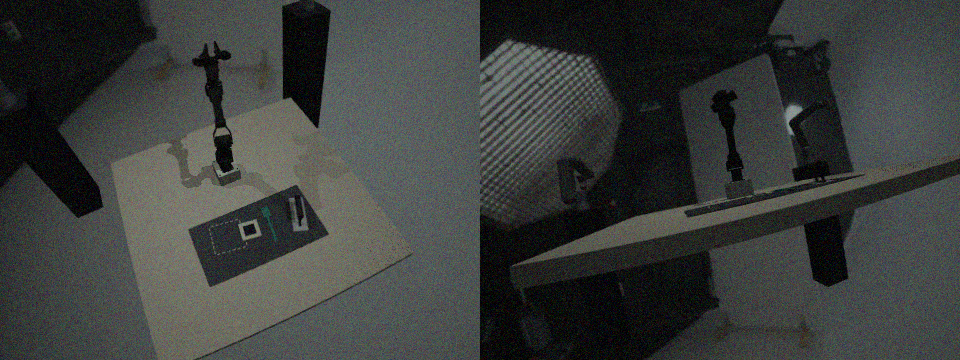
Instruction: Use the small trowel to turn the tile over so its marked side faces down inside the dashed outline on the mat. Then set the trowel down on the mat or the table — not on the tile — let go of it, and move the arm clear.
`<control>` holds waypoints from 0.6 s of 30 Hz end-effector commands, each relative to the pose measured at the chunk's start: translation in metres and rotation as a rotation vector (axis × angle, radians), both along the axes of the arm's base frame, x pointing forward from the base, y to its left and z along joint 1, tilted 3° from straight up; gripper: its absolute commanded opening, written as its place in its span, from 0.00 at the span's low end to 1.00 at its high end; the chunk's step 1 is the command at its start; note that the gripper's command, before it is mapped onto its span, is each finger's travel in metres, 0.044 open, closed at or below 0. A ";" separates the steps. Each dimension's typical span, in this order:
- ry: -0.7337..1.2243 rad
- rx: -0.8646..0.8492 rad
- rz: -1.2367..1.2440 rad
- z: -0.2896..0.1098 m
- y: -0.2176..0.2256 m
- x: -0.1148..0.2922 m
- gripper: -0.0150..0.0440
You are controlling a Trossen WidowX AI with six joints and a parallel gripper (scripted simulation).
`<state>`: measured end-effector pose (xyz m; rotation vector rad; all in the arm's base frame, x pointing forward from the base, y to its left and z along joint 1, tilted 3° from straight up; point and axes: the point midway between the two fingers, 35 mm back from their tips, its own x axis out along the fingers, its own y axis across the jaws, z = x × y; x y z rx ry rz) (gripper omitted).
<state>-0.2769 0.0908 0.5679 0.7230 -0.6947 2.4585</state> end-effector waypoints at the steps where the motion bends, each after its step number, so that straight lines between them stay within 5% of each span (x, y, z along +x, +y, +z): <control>1: -0.036 -0.042 -0.029 -0.008 0.020 -0.008 0.71; 18: -0.163 -0.293 -0.234 -0.052 0.135 -0.007 0.71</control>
